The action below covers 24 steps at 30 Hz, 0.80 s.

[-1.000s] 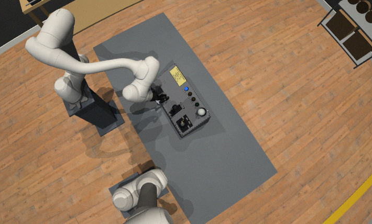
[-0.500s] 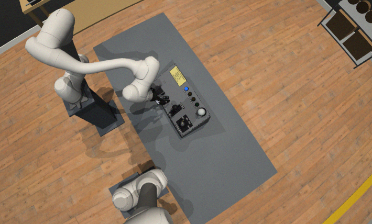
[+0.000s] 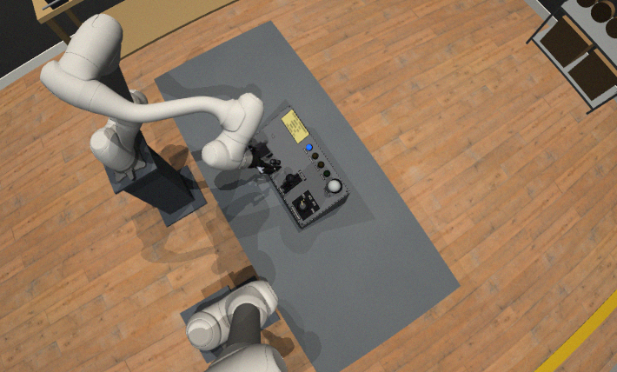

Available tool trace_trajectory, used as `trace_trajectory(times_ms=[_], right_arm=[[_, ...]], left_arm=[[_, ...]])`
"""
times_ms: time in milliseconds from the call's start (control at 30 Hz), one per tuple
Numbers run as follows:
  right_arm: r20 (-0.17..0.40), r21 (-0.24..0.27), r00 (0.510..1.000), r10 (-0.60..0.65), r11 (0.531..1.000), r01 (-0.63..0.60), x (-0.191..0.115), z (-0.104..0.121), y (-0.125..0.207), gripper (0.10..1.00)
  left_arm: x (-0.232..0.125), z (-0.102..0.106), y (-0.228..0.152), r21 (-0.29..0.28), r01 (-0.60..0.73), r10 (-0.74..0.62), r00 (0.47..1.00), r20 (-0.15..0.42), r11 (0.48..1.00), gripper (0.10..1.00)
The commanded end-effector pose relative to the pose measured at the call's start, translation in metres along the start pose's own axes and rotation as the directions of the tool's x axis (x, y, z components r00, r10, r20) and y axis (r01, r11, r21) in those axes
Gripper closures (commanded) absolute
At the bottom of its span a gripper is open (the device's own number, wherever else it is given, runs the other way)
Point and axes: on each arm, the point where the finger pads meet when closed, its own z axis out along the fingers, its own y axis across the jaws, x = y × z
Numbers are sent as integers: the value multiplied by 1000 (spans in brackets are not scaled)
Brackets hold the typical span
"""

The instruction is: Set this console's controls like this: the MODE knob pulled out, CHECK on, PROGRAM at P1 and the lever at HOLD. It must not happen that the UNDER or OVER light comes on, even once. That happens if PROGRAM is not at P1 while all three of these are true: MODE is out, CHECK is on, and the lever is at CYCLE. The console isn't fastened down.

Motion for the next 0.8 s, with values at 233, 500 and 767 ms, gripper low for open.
trace_trajectory(times_ms=[233, 500, 767], right_arm=[[-1, 0, 1000, 0, 1000, 0, 0, 0, 0, 98], [-1, 0, 1000, 0, 1000, 0, 0, 0, 0, 98], [-1, 0, 1000, 0, 1000, 0, 0, 0, 0, 98]], left_arm=[[1, -55, 0, -1, 0, 0, 1000, -2, 1000, 601], [1, -92, 0, -1, 0, 0, 1000, -1, 1000, 601], [1, -106, 0, -1, 0, 0, 1000, -1, 1000, 601]])
